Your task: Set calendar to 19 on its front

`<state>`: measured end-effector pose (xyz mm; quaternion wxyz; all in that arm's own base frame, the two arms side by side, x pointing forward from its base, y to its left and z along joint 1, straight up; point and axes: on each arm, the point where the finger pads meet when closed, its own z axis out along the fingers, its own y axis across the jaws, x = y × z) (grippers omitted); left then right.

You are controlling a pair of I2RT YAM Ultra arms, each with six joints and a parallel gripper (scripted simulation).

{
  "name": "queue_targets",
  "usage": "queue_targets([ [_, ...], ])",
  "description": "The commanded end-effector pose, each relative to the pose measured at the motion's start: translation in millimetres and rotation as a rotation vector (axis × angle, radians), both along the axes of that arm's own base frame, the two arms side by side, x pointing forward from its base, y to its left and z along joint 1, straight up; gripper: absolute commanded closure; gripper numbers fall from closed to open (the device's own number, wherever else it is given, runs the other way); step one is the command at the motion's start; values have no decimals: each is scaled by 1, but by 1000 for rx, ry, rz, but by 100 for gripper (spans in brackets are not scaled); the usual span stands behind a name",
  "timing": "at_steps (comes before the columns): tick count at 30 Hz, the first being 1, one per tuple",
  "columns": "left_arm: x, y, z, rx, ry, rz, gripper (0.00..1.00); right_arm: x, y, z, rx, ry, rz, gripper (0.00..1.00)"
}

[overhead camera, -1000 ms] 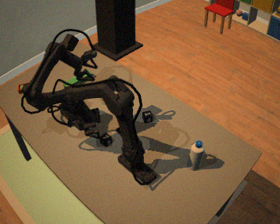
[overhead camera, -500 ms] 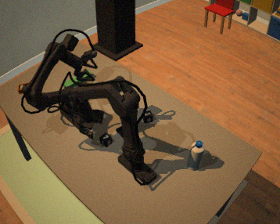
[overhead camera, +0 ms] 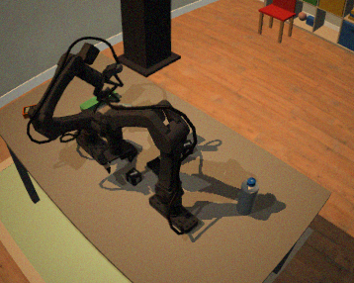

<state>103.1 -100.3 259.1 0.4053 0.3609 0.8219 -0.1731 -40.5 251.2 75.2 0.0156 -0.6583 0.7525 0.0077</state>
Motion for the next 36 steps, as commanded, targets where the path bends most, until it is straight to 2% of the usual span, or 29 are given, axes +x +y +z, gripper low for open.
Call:
queue_targets([
  [1,-6,-5,1,-20,0,-20,0,-4,4,9,90,84,-222,0],
  [12,-6,-5,1,-20,0,-20,0,-8,-2,18,131,281,-658,0],
  [14,-6,-5,1,-20,0,-20,0,-8,-2,18,131,281,-658,0],
  [16,-6,-5,1,-20,0,-20,0,-10,-3,20,130,330,-756,0],
  [22,-6,-5,1,-20,0,-20,0,9,-30,11,16,366,-1085,0],
  [29,-6,-5,1,-20,0,-20,0,28,-41,5,-73,379,-1417,0],
  [31,-6,-5,1,-20,0,-20,0,28,-41,5,-73,379,-1417,0],
  [36,-6,-5,1,-20,0,-20,0,41,-47,7,-139,400,-1697,0],
])
